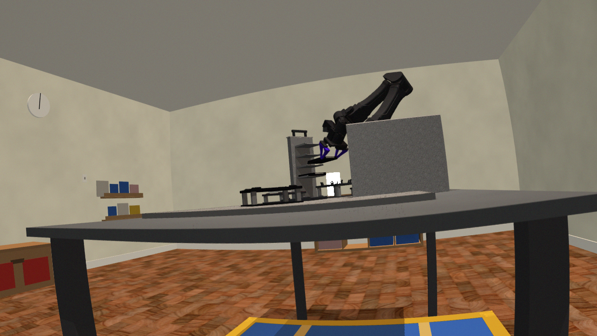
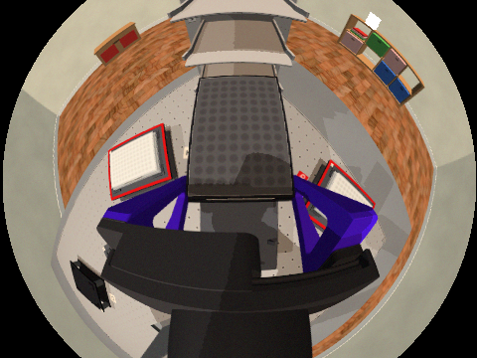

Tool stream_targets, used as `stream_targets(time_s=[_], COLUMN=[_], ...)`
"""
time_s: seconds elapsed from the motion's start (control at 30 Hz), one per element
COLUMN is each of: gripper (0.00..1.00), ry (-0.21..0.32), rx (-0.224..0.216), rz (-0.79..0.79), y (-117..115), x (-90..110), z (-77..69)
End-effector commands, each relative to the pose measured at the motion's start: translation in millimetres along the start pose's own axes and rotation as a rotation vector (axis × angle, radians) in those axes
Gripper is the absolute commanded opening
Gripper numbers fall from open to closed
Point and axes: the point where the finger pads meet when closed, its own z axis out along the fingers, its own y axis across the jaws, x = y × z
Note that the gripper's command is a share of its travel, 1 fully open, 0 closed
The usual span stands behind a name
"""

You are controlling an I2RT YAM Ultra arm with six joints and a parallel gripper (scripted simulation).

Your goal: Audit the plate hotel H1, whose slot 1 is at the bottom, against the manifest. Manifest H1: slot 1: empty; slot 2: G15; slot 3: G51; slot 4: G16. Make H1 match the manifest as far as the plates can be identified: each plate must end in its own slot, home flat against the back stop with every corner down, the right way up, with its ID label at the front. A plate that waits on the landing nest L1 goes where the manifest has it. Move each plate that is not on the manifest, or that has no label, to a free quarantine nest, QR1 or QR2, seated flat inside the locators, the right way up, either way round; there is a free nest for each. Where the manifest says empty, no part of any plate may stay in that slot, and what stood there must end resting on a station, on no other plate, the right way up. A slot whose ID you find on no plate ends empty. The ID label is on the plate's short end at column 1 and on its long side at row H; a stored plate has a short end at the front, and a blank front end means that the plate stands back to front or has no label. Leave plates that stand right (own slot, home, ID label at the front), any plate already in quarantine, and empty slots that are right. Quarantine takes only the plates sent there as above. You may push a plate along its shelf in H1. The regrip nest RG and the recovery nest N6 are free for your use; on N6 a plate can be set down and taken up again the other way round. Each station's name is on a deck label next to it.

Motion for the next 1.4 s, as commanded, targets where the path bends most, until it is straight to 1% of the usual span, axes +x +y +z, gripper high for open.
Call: stream_targets(time_s=[0.0, 1.37], gripper=[0.86, 0.86], ry=[-0.020, -0.020], rx=[-0.005, -0.005], rz=[0.007, 0.007], y=[-0.4, -0.3], x=[-7.1, -19.8], z=[0.1, 19.5])
